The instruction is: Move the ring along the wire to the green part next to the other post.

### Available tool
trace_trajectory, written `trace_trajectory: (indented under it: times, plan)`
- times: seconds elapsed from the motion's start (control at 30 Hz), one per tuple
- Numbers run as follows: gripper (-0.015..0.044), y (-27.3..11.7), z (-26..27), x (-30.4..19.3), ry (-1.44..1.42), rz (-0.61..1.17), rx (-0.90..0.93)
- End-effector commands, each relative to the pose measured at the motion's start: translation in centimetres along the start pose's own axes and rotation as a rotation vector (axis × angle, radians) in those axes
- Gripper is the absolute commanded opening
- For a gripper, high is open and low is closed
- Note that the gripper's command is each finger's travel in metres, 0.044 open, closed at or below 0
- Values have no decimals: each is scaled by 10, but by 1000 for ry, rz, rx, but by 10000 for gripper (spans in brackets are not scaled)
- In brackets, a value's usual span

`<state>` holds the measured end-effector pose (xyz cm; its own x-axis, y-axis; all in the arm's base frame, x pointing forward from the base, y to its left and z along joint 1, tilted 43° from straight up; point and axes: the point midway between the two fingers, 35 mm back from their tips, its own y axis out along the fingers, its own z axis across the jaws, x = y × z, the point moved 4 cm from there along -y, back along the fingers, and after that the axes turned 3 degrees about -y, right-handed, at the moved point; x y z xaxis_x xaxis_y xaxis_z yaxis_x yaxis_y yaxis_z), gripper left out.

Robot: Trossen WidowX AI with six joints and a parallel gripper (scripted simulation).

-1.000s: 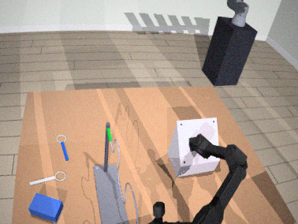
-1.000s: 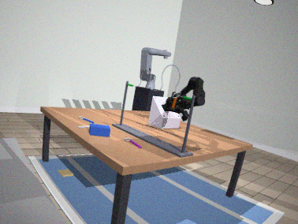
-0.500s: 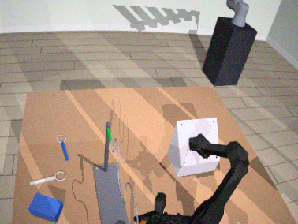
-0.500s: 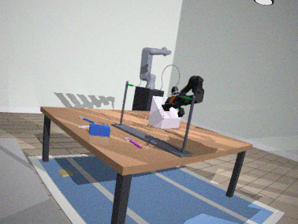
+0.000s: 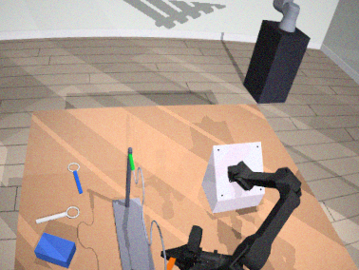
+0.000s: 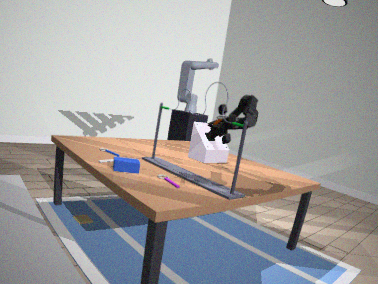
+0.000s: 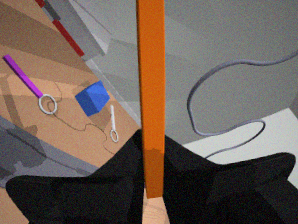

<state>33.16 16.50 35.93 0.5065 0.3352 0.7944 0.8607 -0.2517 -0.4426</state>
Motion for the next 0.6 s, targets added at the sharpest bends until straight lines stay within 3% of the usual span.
trace_trajectory:
  times: [0.0, 0.57]
  plan:
    - [-150, -1, -12, 0, -41, -3, -37]
    - [-150, -2, -33, 1, -181, -4, -116]
